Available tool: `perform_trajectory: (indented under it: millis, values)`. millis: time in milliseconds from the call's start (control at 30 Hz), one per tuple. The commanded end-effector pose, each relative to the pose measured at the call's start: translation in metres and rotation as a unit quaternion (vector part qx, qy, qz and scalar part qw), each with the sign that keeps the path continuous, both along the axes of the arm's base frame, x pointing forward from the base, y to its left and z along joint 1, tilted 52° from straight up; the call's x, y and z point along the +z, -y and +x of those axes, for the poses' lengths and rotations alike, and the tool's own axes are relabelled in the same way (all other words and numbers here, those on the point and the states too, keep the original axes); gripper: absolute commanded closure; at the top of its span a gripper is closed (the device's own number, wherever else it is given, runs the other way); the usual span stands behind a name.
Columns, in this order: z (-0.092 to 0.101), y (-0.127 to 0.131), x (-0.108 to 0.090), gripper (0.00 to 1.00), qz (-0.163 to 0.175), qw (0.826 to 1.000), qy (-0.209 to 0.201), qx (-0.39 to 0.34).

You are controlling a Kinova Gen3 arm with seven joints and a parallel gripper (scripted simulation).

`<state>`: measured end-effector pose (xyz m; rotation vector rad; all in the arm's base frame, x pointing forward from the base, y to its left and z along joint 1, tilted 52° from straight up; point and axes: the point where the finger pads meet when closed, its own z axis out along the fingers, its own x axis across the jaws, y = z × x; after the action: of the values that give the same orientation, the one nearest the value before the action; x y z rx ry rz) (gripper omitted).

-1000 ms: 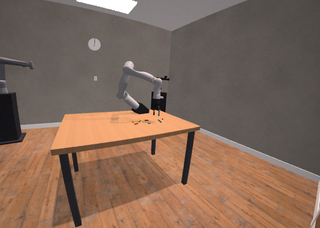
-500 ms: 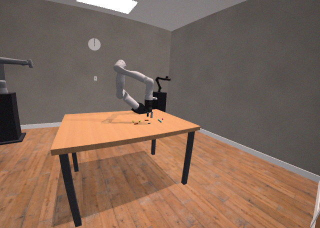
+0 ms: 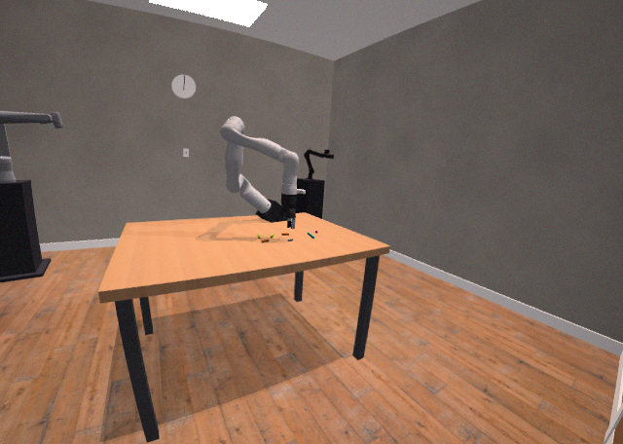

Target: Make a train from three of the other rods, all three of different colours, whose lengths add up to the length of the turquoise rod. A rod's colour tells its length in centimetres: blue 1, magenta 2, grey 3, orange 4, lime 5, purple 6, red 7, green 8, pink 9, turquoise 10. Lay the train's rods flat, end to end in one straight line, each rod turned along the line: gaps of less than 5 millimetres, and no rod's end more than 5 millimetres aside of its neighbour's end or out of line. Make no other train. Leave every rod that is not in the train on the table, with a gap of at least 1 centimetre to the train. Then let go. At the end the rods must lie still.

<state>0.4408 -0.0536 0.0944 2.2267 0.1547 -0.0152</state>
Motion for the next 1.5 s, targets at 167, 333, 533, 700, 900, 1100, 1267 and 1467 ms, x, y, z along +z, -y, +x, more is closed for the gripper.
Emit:
perform_trajectory:
  millis: [167, 333, 533, 700, 900, 1100, 1267, 1467]
  values:
    - [0.000, -0.001, 0.000, 0.46, 0.000, 1.000, 0.001, 0.001]
    - [0.000, -0.001, 0.000, 0.46, 0.000, 1.000, 0.001, 0.001]
    - [0.000, -0.001, 0.000, 0.46, 0.000, 1.000, 0.001, 0.001]
    - [0.000, -0.001, 0.000, 0.46, 0.000, 1.000, 0.001, 0.001]
    - [0.000, 0.000, 0.000, 0.46, 0.000, 1.000, 0.001, 0.001]
    - [0.001, 0.003, -0.002, 0.46, 0.000, 1.000, 0.000, 0.001]
    - [0.001, 0.007, -0.006, 0.46, 0.000, 1.000, 0.000, 0.001]
    - [0.001, 0.011, -0.009, 0.46, 0.000, 1.000, 0.000, 0.001]
